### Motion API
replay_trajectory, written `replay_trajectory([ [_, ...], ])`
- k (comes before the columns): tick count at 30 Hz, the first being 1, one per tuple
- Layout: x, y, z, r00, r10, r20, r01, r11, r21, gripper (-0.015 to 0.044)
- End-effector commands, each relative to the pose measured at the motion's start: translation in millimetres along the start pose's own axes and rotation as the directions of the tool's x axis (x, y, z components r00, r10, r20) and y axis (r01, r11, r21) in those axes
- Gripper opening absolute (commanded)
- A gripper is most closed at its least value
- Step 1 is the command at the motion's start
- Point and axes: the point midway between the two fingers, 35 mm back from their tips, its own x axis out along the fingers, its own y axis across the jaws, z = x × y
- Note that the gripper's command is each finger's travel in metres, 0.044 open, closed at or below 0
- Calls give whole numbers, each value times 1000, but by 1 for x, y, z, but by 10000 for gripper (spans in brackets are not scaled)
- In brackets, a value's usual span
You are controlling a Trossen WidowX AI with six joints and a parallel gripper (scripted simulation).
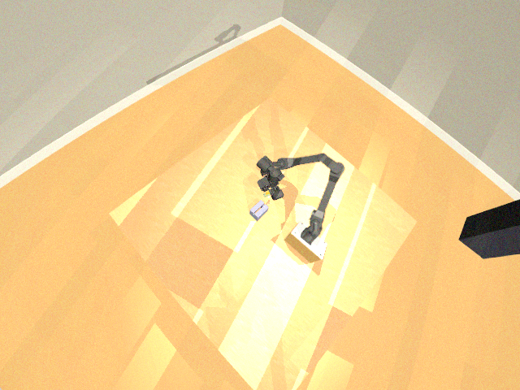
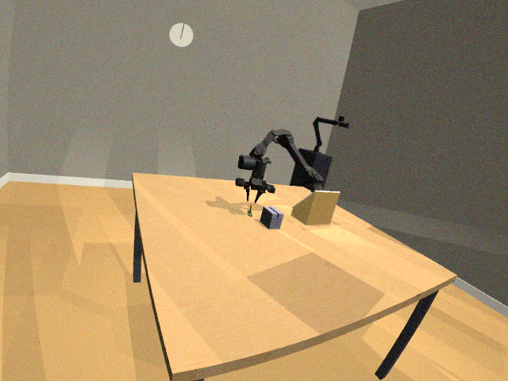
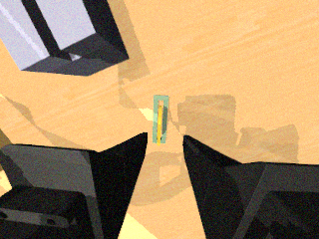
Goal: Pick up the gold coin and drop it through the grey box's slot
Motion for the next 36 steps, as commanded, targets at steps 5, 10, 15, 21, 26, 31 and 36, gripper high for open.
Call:
replay_trajectory([
  [5,18,5,0,1000,12,-10,-12,1000,-15,161],
  [10,26,5,0,1000,12,-10,-12,1000,-15,161],
  [15,34,5,0,1000,12,-11,-12,1000,-15,161],
  [21,43,6,-1,1000,11,-12,-11,1000,-15,161],
  [26,48,6,-2,1000,11,-13,-11,1000,-15,161],
  [31,48,6,-2,1000,11,-13,-11,1000,-15,161],
  [36,48,6,-2,1000,11,-13,-11,1000,-15,134],
])
